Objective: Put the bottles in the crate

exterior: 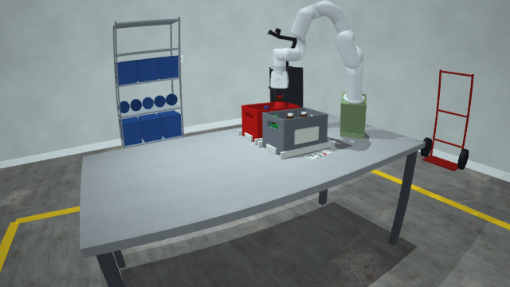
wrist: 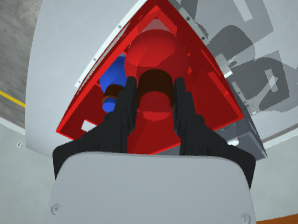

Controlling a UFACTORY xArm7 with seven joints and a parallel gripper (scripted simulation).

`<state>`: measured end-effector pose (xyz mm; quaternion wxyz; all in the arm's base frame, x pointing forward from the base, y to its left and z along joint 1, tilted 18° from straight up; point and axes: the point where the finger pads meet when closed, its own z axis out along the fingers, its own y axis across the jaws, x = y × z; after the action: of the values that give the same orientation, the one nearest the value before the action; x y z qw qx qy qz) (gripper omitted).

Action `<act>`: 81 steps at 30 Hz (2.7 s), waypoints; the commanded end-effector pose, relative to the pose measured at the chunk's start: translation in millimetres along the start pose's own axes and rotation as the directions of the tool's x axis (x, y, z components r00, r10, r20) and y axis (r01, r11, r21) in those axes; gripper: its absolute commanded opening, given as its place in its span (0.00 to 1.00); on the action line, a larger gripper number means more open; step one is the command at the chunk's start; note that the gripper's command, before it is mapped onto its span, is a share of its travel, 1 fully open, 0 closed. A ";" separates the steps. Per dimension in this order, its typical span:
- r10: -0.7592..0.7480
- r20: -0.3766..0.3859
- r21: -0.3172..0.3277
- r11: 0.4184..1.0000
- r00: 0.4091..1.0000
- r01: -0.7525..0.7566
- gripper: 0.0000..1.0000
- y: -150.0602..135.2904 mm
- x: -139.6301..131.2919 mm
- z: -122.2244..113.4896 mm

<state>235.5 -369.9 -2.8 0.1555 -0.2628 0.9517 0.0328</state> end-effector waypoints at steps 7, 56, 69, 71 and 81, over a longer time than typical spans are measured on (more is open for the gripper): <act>0.000 -0.001 0.004 1.000 1.000 0.000 0.00 -1.7 0.5 -15.9; 0.000 -0.001 0.005 1.000 1.000 0.000 0.00 -1.5 0.5 -89.4; 0.000 -0.001 0.005 1.000 1.000 0.000 0.00 -1.5 0.4 -109.4; 0.000 -0.001 0.005 1.000 1.000 0.000 0.00 -1.5 0.4 -112.7; 0.000 -0.001 0.005 1.000 1.000 0.000 0.00 -1.4 0.4 -125.1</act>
<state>202.5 -386.5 109.4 0.1555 -0.2629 0.9516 0.0334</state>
